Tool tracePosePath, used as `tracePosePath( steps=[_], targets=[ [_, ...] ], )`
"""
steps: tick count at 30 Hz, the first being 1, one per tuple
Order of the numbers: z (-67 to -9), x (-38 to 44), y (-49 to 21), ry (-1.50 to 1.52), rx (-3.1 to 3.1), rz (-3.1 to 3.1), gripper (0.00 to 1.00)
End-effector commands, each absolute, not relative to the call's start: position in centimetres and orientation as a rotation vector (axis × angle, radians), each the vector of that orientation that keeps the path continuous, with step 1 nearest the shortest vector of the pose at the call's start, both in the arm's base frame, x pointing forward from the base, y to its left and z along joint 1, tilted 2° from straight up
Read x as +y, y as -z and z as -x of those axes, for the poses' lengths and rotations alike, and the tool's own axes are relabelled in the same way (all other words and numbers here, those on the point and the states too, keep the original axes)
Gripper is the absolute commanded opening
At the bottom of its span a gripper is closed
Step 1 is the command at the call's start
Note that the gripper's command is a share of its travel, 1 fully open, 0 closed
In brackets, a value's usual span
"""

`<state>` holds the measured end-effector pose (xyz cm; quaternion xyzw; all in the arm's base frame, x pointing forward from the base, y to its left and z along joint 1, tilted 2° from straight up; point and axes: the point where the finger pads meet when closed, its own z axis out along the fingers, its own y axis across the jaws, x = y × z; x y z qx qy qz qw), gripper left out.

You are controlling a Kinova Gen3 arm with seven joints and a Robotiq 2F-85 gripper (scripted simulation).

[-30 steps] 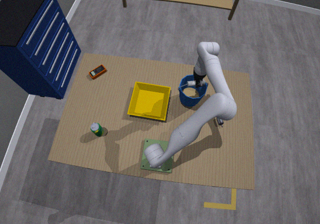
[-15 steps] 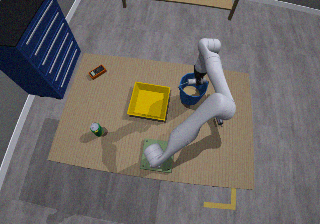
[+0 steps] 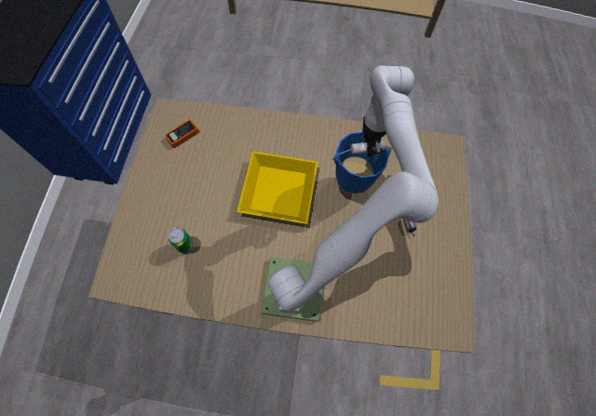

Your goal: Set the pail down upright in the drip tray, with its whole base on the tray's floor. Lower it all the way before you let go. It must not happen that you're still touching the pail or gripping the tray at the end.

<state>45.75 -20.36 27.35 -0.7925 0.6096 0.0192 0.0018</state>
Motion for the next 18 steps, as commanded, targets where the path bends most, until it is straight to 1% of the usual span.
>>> tracePosePath(
  steps=[1, 18],
  targets=[
    [-45.87, -20.35, -27.84, -0.052, 1.913, 2.486, 0.10],
    [-45.89, -20.37, -28.40, -0.052, 1.913, 2.486, 0.10]
  ],
)
